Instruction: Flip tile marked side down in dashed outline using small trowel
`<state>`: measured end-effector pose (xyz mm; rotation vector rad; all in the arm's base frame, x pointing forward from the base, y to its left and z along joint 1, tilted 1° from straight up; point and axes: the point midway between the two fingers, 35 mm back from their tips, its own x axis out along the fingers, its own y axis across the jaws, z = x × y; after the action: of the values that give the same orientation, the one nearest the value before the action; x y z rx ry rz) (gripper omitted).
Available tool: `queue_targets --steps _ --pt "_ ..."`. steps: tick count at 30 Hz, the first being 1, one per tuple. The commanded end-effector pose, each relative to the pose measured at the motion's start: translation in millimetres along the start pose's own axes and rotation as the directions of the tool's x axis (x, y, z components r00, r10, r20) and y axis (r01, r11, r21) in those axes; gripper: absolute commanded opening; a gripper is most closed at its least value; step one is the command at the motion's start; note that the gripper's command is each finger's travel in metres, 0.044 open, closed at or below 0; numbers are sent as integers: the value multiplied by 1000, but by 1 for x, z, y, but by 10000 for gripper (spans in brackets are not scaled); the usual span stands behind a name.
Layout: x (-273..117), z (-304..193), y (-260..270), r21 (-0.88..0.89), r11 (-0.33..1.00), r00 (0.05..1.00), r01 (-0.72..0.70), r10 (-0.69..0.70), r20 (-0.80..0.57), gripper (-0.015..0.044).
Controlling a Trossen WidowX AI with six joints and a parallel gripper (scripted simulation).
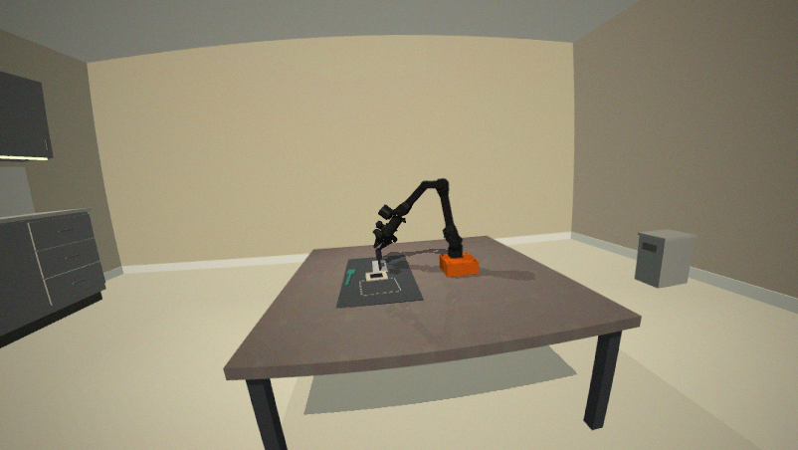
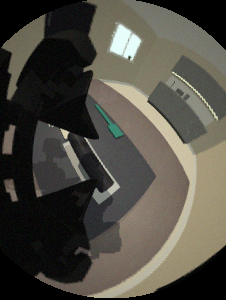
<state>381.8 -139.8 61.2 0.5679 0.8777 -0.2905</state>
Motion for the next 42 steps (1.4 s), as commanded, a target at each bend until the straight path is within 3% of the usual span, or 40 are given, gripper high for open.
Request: queue_targets --steps 1,12,24,42 --pt "-1 -7 2 138 990 999 -33 30 22 300" --pt "-2 -25 2 479 870 992 -120 94 79 300" --pt "-7 -46 2 765 609 977 -208 162 137 300" --pt "8 -43 5 778 592 976 -212 166 140 300"
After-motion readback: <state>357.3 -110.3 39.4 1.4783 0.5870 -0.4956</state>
